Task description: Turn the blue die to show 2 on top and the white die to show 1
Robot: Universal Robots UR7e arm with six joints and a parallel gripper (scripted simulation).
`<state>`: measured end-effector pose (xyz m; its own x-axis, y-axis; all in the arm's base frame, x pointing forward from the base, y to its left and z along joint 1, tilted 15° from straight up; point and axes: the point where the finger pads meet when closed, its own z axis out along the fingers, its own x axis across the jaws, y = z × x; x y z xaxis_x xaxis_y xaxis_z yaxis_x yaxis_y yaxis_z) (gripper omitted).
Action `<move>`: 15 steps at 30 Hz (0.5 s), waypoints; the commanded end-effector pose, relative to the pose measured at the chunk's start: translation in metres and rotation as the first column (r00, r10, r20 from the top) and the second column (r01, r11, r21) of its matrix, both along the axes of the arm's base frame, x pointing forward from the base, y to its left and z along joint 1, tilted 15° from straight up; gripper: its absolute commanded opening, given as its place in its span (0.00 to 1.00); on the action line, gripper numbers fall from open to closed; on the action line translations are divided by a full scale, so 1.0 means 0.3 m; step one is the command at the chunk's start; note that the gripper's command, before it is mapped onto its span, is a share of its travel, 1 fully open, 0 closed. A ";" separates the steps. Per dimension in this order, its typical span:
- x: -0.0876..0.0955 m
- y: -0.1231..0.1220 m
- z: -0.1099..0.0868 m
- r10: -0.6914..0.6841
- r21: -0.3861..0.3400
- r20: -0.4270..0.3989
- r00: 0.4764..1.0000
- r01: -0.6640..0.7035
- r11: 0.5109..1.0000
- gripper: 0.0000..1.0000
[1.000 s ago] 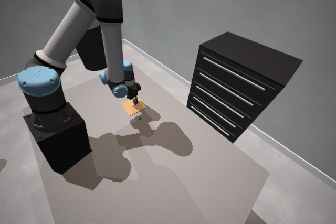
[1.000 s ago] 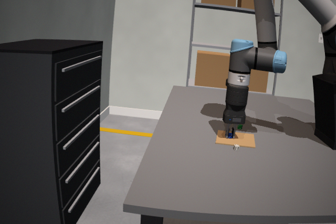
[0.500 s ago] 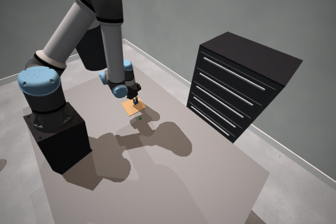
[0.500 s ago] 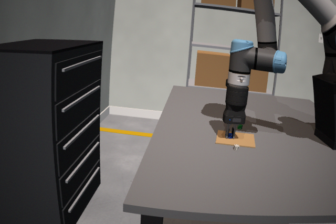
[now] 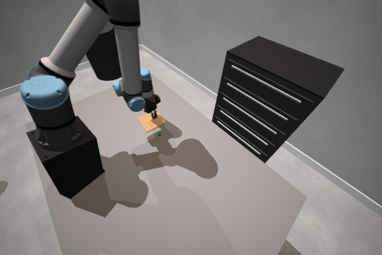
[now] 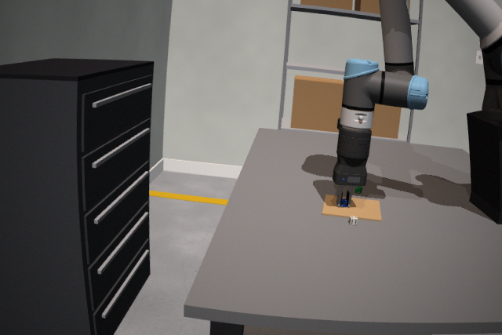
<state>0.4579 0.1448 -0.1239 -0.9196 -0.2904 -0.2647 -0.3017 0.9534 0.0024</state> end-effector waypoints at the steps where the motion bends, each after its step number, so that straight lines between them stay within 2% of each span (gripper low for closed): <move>1: 0.001 0.000 0.002 0.000 0.000 0.001 1.000 0.000 1.000 0.34; 8: 0.001 0.000 0.002 0.000 0.000 0.001 1.000 0.000 1.000 0.34; 9: 0.001 0.000 0.002 0.000 0.000 0.001 1.000 0.000 1.000 0.40; 11: 0.001 0.000 0.002 0.000 0.000 0.001 1.000 0.000 1.000 0.40; 12: 0.001 0.000 0.002 0.000 0.000 0.001 1.000 0.000 1.000 0.46; 14: 0.001 0.000 0.002 0.000 0.000 0.001 1.000 0.000 1.000 0.46; 15: 0.001 0.000 0.002 0.000 0.000 0.001 1.000 0.000 1.000 0.52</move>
